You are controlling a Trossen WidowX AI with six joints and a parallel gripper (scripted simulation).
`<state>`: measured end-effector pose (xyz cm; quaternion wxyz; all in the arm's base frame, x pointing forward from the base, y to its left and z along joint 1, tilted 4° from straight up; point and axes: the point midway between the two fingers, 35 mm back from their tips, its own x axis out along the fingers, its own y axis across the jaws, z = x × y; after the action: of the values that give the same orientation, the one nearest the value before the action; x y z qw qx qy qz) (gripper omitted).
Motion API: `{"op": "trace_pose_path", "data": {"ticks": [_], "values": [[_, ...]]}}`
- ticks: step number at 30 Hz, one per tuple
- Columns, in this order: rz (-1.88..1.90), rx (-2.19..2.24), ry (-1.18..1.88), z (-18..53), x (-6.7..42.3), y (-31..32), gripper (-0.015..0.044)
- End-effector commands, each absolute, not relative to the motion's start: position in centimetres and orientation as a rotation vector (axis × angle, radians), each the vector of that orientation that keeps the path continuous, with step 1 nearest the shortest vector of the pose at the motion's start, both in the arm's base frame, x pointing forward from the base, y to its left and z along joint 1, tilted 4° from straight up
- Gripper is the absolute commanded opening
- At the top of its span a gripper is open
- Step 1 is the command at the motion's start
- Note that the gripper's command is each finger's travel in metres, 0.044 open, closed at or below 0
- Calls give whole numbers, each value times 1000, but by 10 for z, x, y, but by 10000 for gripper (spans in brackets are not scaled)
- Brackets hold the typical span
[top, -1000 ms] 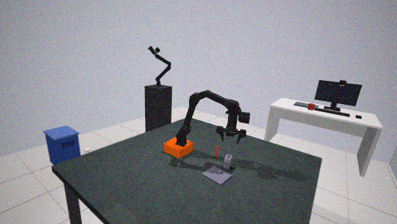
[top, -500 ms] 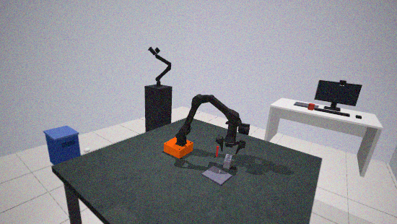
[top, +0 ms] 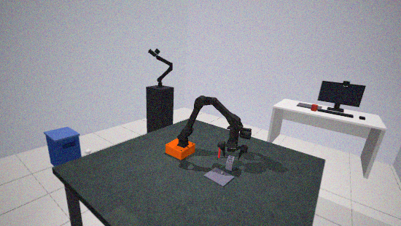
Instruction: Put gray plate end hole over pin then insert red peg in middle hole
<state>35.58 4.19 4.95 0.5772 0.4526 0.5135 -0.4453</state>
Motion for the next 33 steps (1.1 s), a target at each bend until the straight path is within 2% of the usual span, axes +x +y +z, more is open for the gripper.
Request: {"op": "trace_pose_path", "data": {"ticks": [1, 30, 33], "values": [[-1046, 1050, 1206, 41, 354, 41, 440], [-1047, 1049, 1206, -3, 356, 38, 440], [-1047, 1049, 1206, -3, 356, 38, 361]]}}
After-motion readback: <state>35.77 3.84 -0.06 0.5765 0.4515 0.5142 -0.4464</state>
